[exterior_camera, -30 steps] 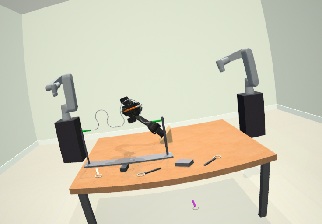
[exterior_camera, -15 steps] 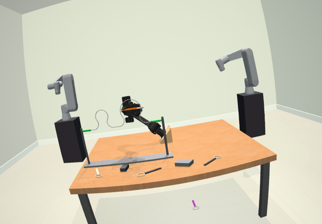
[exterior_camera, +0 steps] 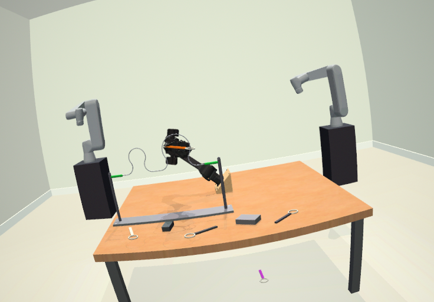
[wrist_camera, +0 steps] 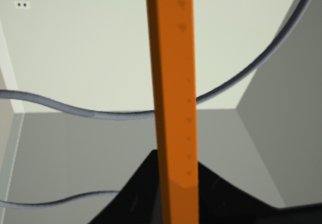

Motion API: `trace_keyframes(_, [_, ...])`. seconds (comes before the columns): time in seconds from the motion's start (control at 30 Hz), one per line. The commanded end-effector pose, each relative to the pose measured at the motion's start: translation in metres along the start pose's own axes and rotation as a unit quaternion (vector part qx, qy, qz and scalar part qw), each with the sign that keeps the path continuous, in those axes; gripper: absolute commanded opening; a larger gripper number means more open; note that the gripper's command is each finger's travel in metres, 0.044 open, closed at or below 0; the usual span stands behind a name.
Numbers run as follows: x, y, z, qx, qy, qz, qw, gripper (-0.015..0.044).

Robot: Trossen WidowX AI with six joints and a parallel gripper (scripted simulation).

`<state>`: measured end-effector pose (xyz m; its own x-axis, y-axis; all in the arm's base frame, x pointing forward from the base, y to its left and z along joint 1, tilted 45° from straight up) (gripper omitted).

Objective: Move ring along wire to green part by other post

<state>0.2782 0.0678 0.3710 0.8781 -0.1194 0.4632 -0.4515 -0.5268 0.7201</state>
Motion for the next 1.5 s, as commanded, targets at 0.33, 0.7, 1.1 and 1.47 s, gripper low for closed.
trace_keyframes(0.33, [0.000,0.002,0.001,-0.078,0.043,-0.008,0.996,-0.0150])
trace_keyframes(0.7, [0.001,0.004,0.008,-0.100,0.055,-0.009,0.993,-0.0150])
trace_keyframes(1.1, [0.000,0.007,0.027,-0.055,0.031,-0.003,0.998,-0.0150])
trace_keyframes(1.47, [-0.004,0.005,0.053,0.035,-0.017,0.007,0.999,-0.0150])
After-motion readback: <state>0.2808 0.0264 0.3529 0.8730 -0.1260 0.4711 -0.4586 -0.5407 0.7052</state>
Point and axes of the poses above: the point midway between the two fingers, 35 mm back from their tips, its own x axis out along the fingers, its own z axis across the jaws, y = z × x, the point moved 8 cm from there along -x, back along the fingers, and after that the axes turned 2 degrees about -x, right-handed, at the moved point
